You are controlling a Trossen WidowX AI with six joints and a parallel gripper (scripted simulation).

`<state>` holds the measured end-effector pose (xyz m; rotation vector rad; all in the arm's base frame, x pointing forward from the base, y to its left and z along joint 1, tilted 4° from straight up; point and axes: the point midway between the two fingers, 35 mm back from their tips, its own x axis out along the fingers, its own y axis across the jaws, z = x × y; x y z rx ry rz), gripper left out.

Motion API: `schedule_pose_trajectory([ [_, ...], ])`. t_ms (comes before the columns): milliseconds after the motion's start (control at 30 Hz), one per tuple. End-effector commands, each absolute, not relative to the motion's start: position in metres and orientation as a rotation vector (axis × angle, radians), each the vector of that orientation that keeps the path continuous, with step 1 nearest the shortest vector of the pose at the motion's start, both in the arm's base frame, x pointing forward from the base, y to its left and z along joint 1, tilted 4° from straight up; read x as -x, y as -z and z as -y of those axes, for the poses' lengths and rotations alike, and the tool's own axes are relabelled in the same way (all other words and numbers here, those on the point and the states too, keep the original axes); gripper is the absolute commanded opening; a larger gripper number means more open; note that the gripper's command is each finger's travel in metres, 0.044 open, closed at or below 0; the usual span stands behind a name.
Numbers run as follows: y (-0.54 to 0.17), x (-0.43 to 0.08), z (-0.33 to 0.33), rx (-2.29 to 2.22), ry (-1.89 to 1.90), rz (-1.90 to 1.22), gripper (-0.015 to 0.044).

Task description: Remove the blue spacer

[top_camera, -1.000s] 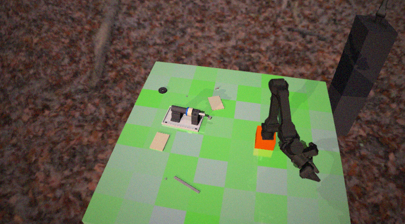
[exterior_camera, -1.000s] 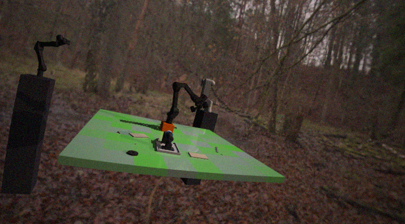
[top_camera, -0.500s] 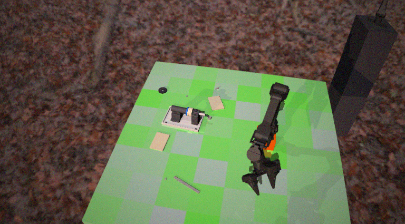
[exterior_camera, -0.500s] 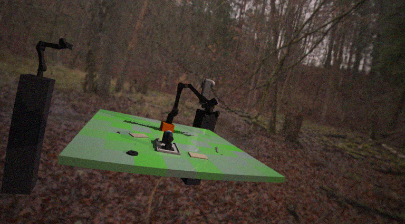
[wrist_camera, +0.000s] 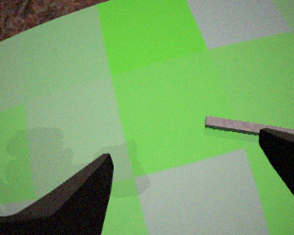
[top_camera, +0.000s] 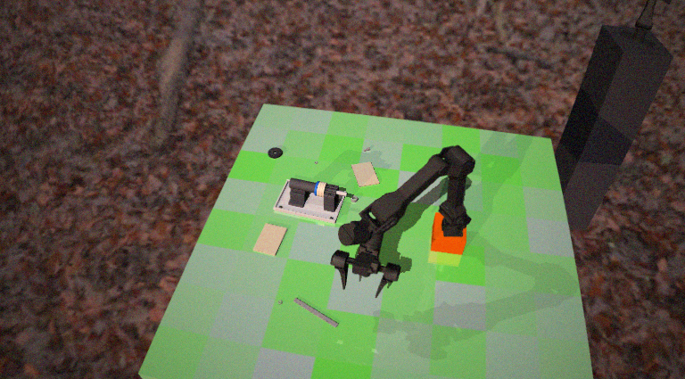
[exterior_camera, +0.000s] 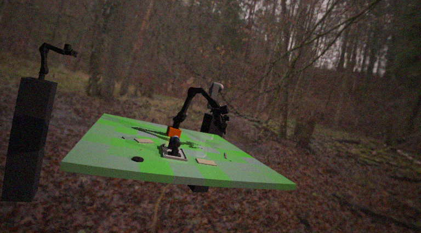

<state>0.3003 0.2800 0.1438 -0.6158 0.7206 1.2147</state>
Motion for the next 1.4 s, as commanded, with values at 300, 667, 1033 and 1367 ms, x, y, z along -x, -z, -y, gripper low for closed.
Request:
schedule_pose_trajectory([
  [300,-0.11,-0.404,-0.088,0.264,-0.563,-1.178,0.044],
  [667,-0.085,-0.399,0.09,-0.1,-0.037,-1.447,0.044],
  [1033,-0.073,-0.371,0.145,-0.226,0.122,-1.524,0.044],
  [1367,-0.073,-0.37,0.144,-0.226,0.122,-1.524,0.044],
])
